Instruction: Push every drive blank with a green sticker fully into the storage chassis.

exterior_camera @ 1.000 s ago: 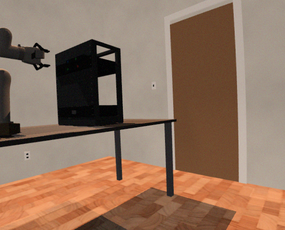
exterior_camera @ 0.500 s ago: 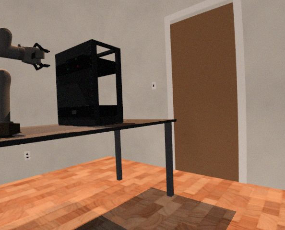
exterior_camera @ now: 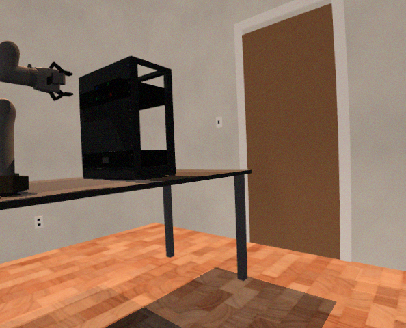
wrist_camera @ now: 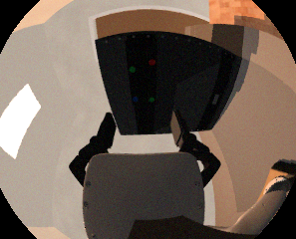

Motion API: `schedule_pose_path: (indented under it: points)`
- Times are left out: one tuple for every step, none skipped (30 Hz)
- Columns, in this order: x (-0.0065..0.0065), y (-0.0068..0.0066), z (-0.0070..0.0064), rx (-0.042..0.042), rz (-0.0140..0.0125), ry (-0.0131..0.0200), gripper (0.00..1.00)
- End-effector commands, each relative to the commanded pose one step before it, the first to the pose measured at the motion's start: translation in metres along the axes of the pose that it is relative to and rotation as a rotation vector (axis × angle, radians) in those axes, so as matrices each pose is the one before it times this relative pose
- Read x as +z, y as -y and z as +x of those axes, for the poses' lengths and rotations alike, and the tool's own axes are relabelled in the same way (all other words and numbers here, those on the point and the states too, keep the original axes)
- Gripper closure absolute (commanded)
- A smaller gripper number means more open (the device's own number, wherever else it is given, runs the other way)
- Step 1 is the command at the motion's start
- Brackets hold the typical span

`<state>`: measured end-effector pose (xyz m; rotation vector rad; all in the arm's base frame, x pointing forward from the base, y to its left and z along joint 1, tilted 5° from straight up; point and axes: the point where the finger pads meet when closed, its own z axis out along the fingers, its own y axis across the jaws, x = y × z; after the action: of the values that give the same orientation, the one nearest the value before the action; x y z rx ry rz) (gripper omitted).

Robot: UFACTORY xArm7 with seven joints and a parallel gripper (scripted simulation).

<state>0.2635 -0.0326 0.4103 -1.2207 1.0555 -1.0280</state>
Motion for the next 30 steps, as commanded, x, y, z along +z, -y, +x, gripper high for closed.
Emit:
schedule_pose_path:
  points:
    - [0.01836, 0.00233, -0.00967, -0.00077, 0.00154, -0.00213, 0.00]
    - [0.00436, 0.00022, -0.00248, 0.00000, 0.00000, 0.00000, 0.00]
    - [0.00455, 0.00022, -0.00258, 0.00000, 0.00000, 0.00000, 0.00]
    - [0.00471, 0.00024, -0.00267, 0.00000, 0.00000, 0.00000, 0.00]
    - [0.00000, 0.00000, 0.00000, 0.00000, 0.00000, 0.00000, 0.00]
    - [0.00000, 0.00000, 0.00000, 0.00000, 0.00000, 0.00000, 0.00]
    - [0.00484, 0.00024, -0.00275, 0.00000, 0.00000, -0.00001, 0.00]
    - [0.00496, 0.00025, -0.00282, 0.00000, 0.00000, 0.00000, 0.00]
    - [0.00505, 0.00025, -0.00287, 0.00000, 0.00000, 0.00000, 0.00]
    - [0.00512, 0.00025, -0.00291, 0.00000, 0.00000, 0.00000, 0.00]
    - [0.00517, 0.00025, -0.00294, 0.00000, 0.00000, 0.00001, 0.00]
    - [0.00519, 0.00026, -0.00295, 0.00000, 0.00000, 0.00000, 0.00]
    - [0.00519, 0.00026, -0.00294, 0.00000, 0.00000, -0.00001, 0.00]
    - [0.00517, 0.00026, -0.00294, 0.00000, 0.00000, 0.00000, 0.00]
    - [0.00512, 0.00025, -0.00291, 0.00000, 0.00000, 0.00000, 0.00]
    - [0.00505, 0.00024, -0.00288, 0.00000, 0.00000, 0.00001, 0.00]
    - [0.00496, 0.00024, -0.00282, 0.00000, 0.00000, 0.00001, 0.00]
    - [0.00484, 0.00024, -0.00275, 0.00000, 0.00000, -0.00001, 0.00]
    - [0.00470, 0.00024, -0.00267, 0.00000, 0.00000, 0.00000, 0.00]
    - [0.00454, 0.00023, -0.00258, 0.00000, 0.00000, 0.00000, 0.00]
    - [0.00435, 0.00022, -0.00247, 0.00000, 0.00000, 0.00000, 0.00]
    - [0.00000, 0.00000, 0.00000, 0.00000, 0.00000, 0.00000, 0.00]
    - [0.00000, 0.00000, 0.00000, 0.00000, 0.00000, 0.00000, 0.00]
    - [0.00414, 0.00020, -0.00236, 0.00000, 0.00000, 0.00000, 0.00]
    - [0.00391, 0.00019, -0.00223, 0.00000, 0.00000, 0.00000, 0.00]
    - [0.00366, 0.00018, -0.00208, 0.00000, 0.00000, 0.00000, 0.00]
    - [0.00339, 0.00018, -0.00192, -0.00001, 0.00000, -0.00001, 0.00]
    - [0.00311, 0.00016, -0.00177, 0.00000, 0.00000, 0.00000, 0.00]
    - [0.00282, 0.00013, -0.00161, 0.00001, 0.00000, 0.00001, 0.00]
    - [0.00251, 0.00013, -0.00143, -0.00001, 0.00000, -0.00001, 0.00]
